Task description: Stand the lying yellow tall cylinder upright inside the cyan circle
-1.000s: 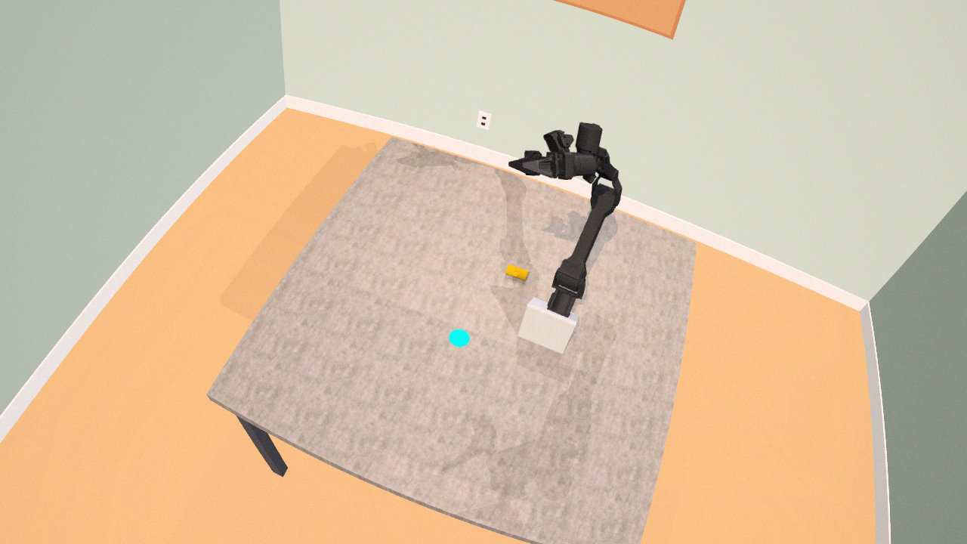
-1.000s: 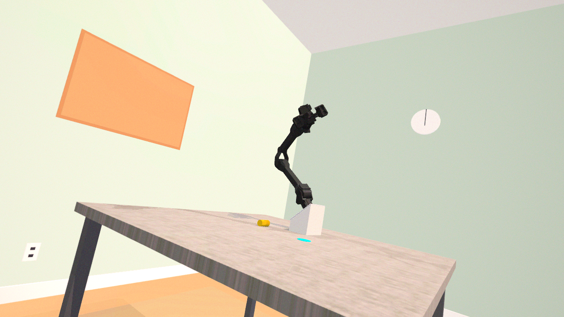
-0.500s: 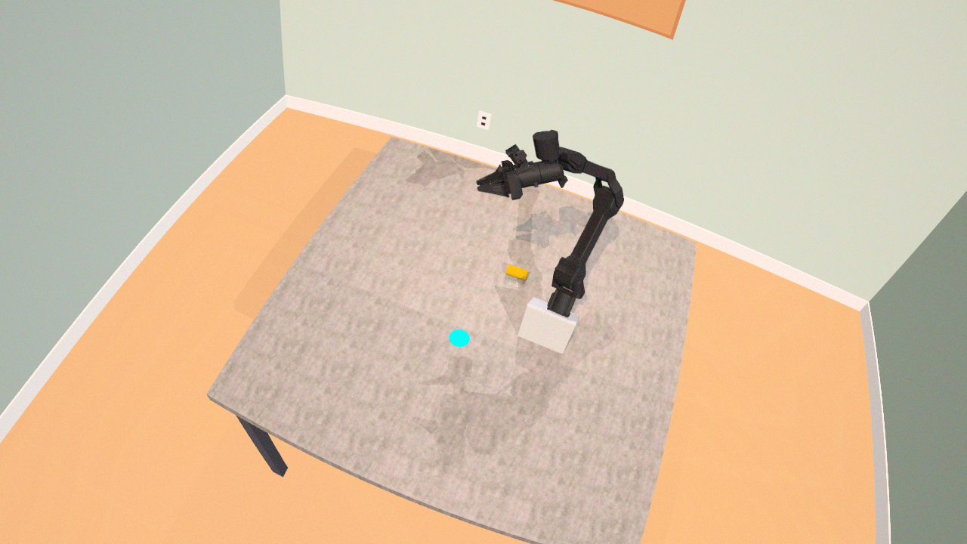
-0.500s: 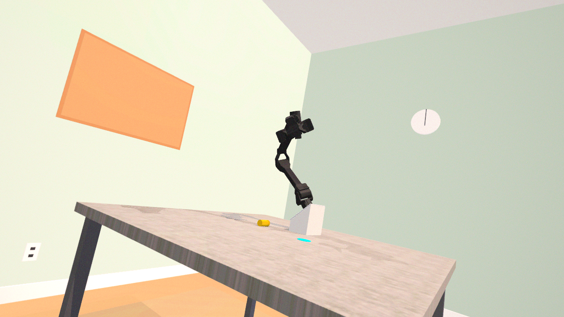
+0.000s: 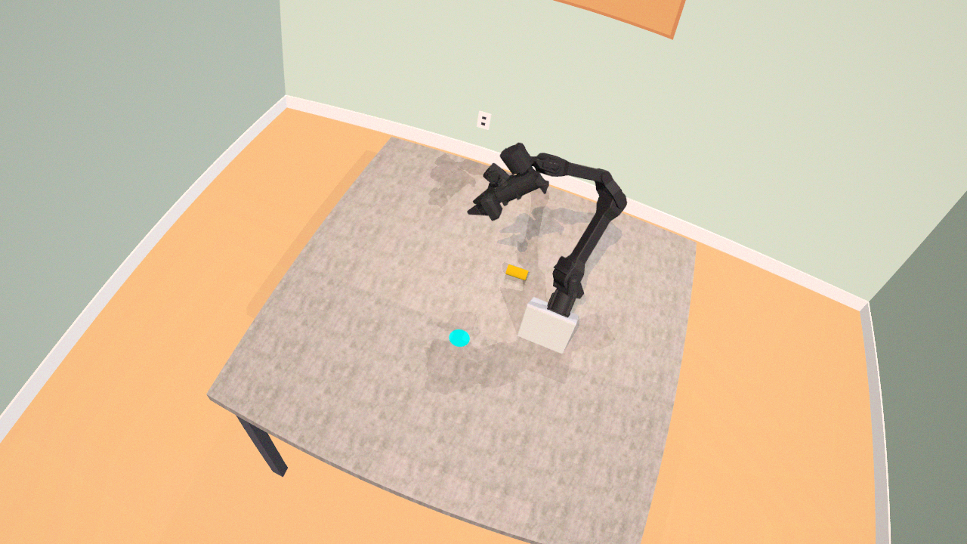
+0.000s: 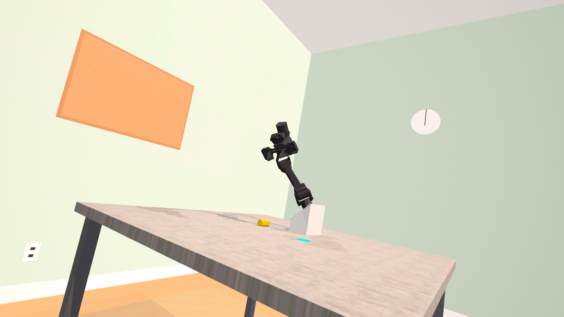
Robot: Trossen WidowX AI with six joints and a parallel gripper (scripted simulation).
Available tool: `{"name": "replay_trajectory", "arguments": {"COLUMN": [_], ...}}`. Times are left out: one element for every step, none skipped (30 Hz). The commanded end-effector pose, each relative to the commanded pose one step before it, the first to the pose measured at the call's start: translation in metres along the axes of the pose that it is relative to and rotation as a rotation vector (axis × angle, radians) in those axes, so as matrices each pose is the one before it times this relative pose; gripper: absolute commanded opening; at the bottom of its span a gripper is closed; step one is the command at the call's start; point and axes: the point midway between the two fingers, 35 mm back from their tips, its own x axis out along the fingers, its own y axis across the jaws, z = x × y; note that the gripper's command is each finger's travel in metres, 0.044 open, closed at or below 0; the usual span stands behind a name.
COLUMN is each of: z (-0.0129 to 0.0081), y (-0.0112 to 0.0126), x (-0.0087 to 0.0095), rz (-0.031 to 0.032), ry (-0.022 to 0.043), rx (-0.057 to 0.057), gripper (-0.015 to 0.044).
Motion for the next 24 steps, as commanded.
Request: {"name": "replay_trajectory", "arguments": {"z": [-0.01914,-0.0057,-0.00576,-0.00581,-0.00586,-0.00591,-0.00595,-0.00599,-0.00603,-0.00607,-0.00611,-0.00614,-0.00617,-0.00619,-0.00622,-0.00624,-0.00626,-0.00627,-0.00629,-0.0063,-0.00631,-0.00631,-0.00631,-0.00631], "y": [-0.02061,-0.00583,-0.00569,-0.00555,-0.00541,-0.00527,-0.00513,-0.00499,-0.00484,-0.0047,-0.00455,-0.0044,-0.00426,-0.00411,-0.00396,-0.00381,-0.00366,-0.00351,-0.00336,-0.00321,-0.00305,-0.0029,-0.00275,-0.0026], "x": [0.01211,0.0042,0.00421,0.00421,0.00421,0.00421,0.00421,0.00421,0.00421,0.0042,0.0042,0.0042,0.00419,0.00419,0.00418,0.00418,0.00417,0.00416,0.00416,0.00415,0.00414,0.00413,0.00412,0.00411], "rz": [-0.0565,-0.01581,-0.0153,-0.01479,-0.01427,-0.01375,-0.01322,-0.01268,-0.01213,-0.01159,-0.01103,-0.01047,-0.00991,-0.00934,-0.00877,-0.00819,-0.00761,-0.00702,-0.00644,-0.00585,-0.00525,-0.00466,-0.00406,-0.00347], "ry": [0.0764,0.02483,0.02511,0.02538,0.02564,0.02589,0.02614,0.02637,0.02659,0.02681,0.02701,0.0272,0.02739,0.02756,0.02772,0.02787,0.02801,0.02814,0.02826,0.02836,0.02846,0.02854,0.02861,0.02867], "rx": [-0.0154,-0.0037,-0.0036,-0.0035,-0.0035,-0.0034,-0.0034,-0.0033,-0.0033,-0.0032,-0.0032,-0.0031,-0.0031,-0.0031,-0.0031,-0.0031,-0.0031,-0.0031,-0.0031,-0.0031,-0.0032,-0.0032,-0.0032,-0.0033], "gripper": [0.0309,0.0309,0.0309,0.0309,0.0309,0.0309,0.0309,0.0309,0.0309,0.0309,0.0309,0.0309,0.0309,0.0309,0.0309,0.0309,0.0309,0.0309,0.0309,0.0309,0.0309,0.0309,0.0309,0.0309]}}
